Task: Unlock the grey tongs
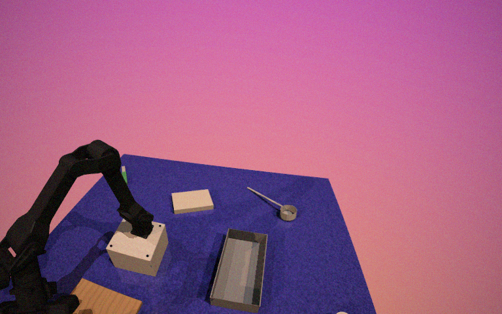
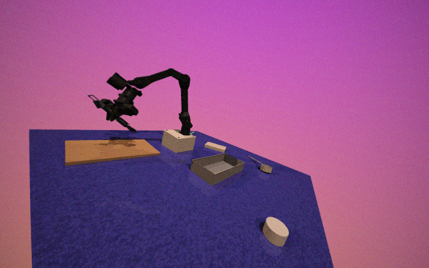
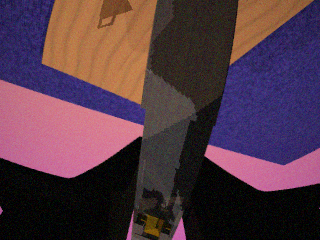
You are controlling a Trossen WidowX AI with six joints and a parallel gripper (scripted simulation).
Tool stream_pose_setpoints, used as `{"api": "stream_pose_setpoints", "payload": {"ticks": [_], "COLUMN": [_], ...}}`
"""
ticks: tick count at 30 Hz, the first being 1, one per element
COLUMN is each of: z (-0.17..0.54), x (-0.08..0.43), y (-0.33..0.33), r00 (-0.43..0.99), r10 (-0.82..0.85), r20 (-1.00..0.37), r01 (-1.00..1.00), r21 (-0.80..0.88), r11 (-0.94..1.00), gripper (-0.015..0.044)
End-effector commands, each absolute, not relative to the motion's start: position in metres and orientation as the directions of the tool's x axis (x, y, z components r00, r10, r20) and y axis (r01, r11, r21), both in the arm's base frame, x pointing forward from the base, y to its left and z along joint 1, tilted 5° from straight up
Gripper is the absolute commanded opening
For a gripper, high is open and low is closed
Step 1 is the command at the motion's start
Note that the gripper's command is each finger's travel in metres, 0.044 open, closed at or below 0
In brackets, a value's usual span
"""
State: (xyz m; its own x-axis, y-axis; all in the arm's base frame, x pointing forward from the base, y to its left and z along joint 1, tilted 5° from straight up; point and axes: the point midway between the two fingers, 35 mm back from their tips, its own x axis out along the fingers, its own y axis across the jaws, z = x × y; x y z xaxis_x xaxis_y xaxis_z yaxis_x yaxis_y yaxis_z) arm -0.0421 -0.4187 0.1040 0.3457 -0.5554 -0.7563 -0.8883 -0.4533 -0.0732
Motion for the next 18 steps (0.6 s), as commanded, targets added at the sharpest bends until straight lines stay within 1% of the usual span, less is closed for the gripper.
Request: {"api": "stream_pose_setpoints", "payload": {"ticks": [1,14,18], "z": [0.117,0.136,0.137], "x": [-0.044,-0.045,-0.045], "y": [-0.415,-0.393,-0.392], "r00": [0.371,0.438,0.441], "r10": [-0.620,-0.741,-0.746], "r20": [-0.691,-0.508,-0.499], "r01": [-0.886,-0.868,-0.867], "r21": [-0.064,-0.025,-0.022], "r11": [-0.459,-0.496,-0.498], "gripper": [-0.0150,-0.0150,-0.0150]}}
